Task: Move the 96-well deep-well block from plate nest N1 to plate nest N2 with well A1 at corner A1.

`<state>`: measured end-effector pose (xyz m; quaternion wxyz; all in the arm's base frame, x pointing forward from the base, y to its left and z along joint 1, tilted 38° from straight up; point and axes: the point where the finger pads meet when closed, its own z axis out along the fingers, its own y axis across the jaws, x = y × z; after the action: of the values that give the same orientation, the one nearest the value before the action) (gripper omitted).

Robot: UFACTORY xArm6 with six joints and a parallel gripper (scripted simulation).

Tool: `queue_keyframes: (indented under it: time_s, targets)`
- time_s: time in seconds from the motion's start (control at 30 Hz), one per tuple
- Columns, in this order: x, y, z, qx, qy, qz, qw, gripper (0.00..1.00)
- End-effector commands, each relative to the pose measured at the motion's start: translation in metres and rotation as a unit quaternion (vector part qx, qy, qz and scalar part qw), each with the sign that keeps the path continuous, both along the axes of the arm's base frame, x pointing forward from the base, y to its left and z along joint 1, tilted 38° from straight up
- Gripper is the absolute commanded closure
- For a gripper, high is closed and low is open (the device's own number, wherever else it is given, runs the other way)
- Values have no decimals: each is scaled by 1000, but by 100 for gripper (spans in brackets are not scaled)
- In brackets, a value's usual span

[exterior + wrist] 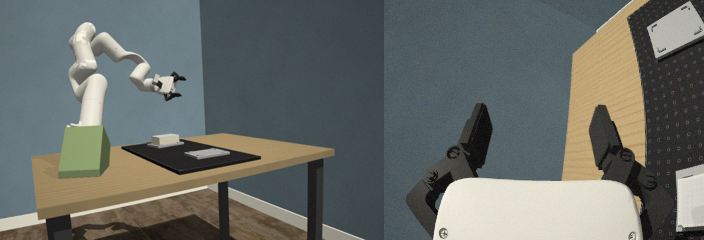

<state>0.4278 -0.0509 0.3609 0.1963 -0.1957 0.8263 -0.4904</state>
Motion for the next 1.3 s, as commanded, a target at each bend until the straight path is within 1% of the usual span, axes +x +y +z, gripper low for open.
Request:
queue_keyframes:
  time_s: [0.0, 0.07, 0.17, 0.2, 0.23, 0.3, 0.37, 0.53, 0.57, 0.67, 0.7, 0.73, 0.83, 0.87, 0.93, 1.03, 1.07, 1.17, 1.23, 1.27]
  targets:
    - [-7, 3, -19, 64, -20, -37, 997, 0]
    - [-8, 3, -22, 83, -26, -49, 995, 0]
    - [-13, 7, -36, 123, -38, -76, 989, 0]
    - [-14, 7, -39, 136, -42, -85, 986, 0]
    - [-14, 8, -39, 140, -43, -87, 985, 0]
    - [-18, 11, -47, 165, -51, -106, 979, 0]
    - [-18, 11, -47, 165, -51, -106, 979, 0]
    - [-26, 19, -68, 226, -70, -156, 959, 0]
    - [-26, 19, -68, 237, -74, -166, 954, 0]
    - [-31, 25, -80, 271, -85, -197, 938, 0]
    - [-32, 26, -81, 282, -89, -208, 932, 0]
    - [-32, 26, -81, 293, -93, -218, 926, 0]
    - [-37, 33, -92, 324, -104, -250, 907, 0]
    - [-37, 34, -92, 334, -107, -260, 900, 0]
    - [-37, 34, -92, 334, -107, -260, 900, 0]
    - [-42, 42, -103, 362, -118, -293, 877, 0]
    - [-42, 42, -103, 371, -121, -304, 869, 0]
    - [-47, 51, -113, 397, -132, -337, 844, 0]
    - [-47, 51, -113, 413, -138, -359, 825, 0]
    - [-48, 54, -116, 421, -141, -370, 816, 0]
